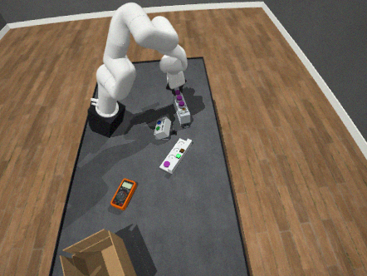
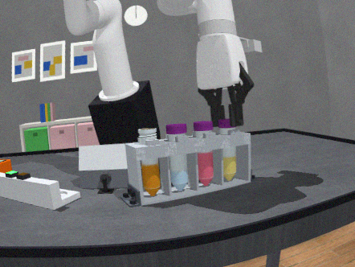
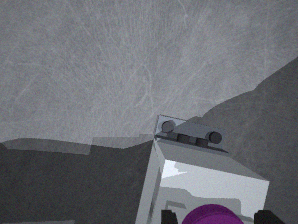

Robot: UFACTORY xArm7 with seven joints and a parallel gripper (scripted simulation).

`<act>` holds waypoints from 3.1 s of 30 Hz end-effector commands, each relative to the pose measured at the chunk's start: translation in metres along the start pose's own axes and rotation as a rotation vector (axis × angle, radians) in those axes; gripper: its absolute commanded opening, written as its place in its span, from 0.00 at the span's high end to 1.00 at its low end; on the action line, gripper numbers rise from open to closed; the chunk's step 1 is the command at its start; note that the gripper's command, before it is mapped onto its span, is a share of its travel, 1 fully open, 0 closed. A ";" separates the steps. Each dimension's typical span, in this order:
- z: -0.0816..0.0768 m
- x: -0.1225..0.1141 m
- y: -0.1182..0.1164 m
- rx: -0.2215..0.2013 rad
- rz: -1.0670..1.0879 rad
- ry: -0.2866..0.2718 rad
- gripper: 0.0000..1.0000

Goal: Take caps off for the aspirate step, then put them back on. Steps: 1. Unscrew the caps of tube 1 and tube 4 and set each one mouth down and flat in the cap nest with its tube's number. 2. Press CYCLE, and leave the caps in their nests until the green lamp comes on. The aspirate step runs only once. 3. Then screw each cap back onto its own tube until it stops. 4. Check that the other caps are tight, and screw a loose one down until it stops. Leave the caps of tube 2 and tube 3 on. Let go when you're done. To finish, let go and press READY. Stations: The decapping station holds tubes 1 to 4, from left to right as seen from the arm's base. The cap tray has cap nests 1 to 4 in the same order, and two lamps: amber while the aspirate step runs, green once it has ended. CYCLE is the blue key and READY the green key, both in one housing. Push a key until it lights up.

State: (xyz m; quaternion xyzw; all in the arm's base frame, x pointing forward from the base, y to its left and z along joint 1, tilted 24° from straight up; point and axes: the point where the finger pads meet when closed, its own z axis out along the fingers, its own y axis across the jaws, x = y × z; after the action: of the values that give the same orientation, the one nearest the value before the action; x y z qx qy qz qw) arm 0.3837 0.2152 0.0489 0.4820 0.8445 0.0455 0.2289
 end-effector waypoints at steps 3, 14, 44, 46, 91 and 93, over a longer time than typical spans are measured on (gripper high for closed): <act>-0.002 0.001 0.002 0.045 -0.207 0.032 0.54; -0.002 0.001 0.002 0.045 -0.207 0.032 1.00; -0.001 0.001 0.002 0.055 0.638 0.011 1.00; -0.001 0.001 0.002 0.055 0.638 0.011 1.00; -0.047 -0.027 -0.014 0.052 0.337 0.019 0.54; -0.047 -0.032 -0.017 0.051 0.274 0.020 0.54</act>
State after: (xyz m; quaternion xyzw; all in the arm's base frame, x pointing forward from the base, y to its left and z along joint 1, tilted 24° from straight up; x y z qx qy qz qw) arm 0.3660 0.2091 0.0908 0.6856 0.6958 0.0812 0.1979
